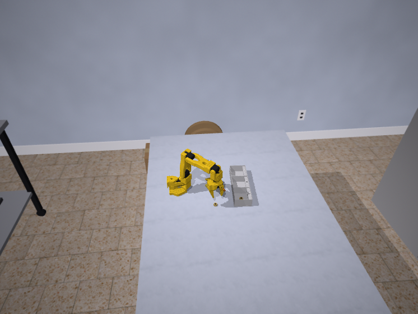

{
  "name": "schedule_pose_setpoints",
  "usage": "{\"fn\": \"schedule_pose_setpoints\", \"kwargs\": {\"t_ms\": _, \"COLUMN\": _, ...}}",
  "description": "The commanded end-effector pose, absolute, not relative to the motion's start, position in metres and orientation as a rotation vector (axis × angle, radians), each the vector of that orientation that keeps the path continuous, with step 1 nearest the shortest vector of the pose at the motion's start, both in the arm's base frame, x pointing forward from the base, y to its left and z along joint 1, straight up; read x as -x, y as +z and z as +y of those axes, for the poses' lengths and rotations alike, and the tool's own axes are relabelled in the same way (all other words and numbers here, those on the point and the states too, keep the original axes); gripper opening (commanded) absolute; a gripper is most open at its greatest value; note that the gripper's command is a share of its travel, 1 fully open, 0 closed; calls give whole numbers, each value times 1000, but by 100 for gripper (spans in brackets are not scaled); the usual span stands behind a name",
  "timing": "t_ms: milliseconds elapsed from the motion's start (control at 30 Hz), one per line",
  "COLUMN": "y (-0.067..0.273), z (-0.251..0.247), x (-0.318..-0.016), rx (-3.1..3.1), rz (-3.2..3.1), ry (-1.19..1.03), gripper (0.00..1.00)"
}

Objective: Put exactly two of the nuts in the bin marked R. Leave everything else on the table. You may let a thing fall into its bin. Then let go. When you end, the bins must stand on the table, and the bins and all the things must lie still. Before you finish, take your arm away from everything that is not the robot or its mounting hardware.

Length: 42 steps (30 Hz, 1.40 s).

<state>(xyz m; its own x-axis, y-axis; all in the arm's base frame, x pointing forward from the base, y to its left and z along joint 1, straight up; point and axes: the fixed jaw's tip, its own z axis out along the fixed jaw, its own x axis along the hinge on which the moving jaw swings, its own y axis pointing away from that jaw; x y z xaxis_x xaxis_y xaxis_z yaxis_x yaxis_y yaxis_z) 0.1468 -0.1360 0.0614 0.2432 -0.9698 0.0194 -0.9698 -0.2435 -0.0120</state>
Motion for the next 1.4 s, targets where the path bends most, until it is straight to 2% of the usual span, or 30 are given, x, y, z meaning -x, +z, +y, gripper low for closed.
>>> {"fn": "schedule_pose_setpoints", "kwargs": {"t_ms": 0, "y": 67, "z": -138, "x": -147, "rx": -2498, "rz": -1896, "ry": 91, "gripper": 23}}
{"fn": "schedule_pose_setpoints", "kwargs": {"t_ms": 767, "y": 64, "z": -139, "x": -148, "rx": -2498, "rz": -1896, "ry": 91, "gripper": 23}}
{"fn": "schedule_pose_setpoints", "kwargs": {"t_ms": 1367, "y": 38, "z": -141, "x": -150, "rx": -2498, "rz": -1896, "ry": 91, "gripper": 23}}
